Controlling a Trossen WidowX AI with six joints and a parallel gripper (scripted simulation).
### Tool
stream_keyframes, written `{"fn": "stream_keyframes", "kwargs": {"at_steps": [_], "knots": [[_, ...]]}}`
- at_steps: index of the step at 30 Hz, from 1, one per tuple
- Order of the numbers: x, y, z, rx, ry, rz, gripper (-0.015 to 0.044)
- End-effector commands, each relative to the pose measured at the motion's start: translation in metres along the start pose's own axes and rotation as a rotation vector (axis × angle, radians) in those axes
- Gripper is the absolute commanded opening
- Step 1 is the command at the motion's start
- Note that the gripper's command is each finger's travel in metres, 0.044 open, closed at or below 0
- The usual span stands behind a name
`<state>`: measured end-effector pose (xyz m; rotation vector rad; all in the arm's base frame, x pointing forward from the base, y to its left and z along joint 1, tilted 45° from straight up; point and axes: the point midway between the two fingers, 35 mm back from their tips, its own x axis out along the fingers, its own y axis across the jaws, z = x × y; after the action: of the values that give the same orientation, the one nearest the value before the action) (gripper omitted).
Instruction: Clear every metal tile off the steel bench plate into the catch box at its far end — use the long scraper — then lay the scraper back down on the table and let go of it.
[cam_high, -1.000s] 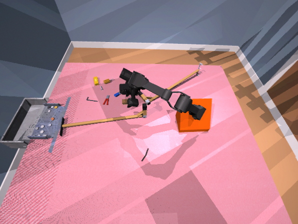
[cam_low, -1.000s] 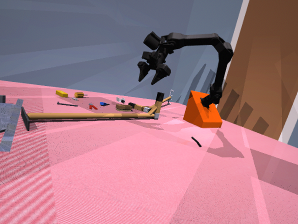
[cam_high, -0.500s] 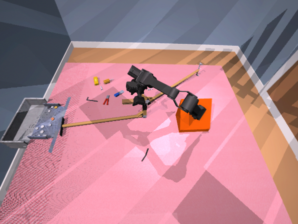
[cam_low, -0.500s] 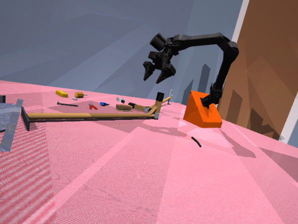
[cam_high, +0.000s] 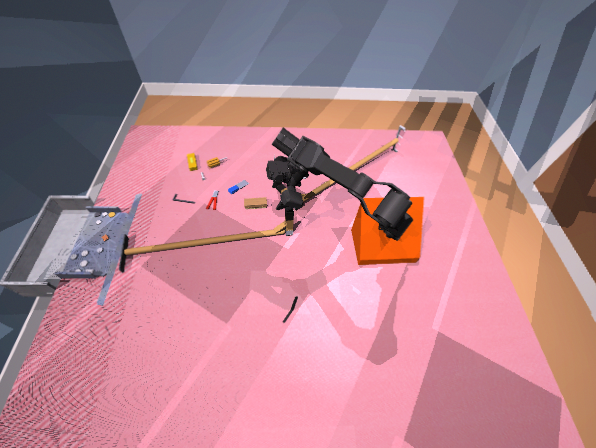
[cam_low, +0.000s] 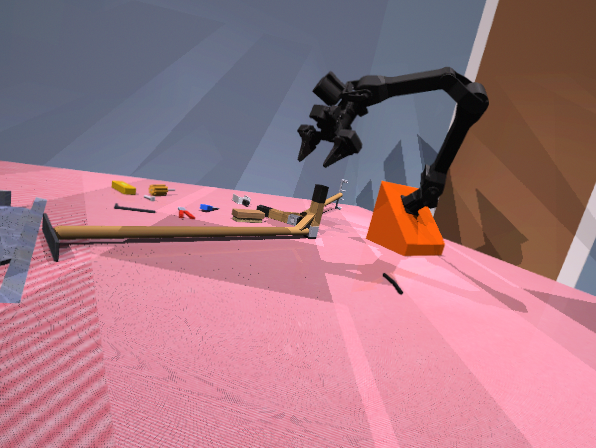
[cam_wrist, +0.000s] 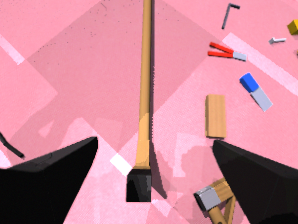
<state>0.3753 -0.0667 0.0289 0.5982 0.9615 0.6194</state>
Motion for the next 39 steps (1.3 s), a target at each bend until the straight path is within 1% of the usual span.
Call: {"fn": "stream_keyframes", "kwargs": {"at_steps": [1,29,32,39], "knots": [[-0.006,0.002,-0.009,-0.003,-0.019,0.003,0.0440],[-0.032,0.015,-0.070,-0.010,-0.128,-0.012,0.0440],[-0.030,0.015,-0.072,-0.010,-0.128,-0.012,0.0440],[-0.011,0.014,-0.082,-0.010,-0.128,-0.012,0.0440]]}}
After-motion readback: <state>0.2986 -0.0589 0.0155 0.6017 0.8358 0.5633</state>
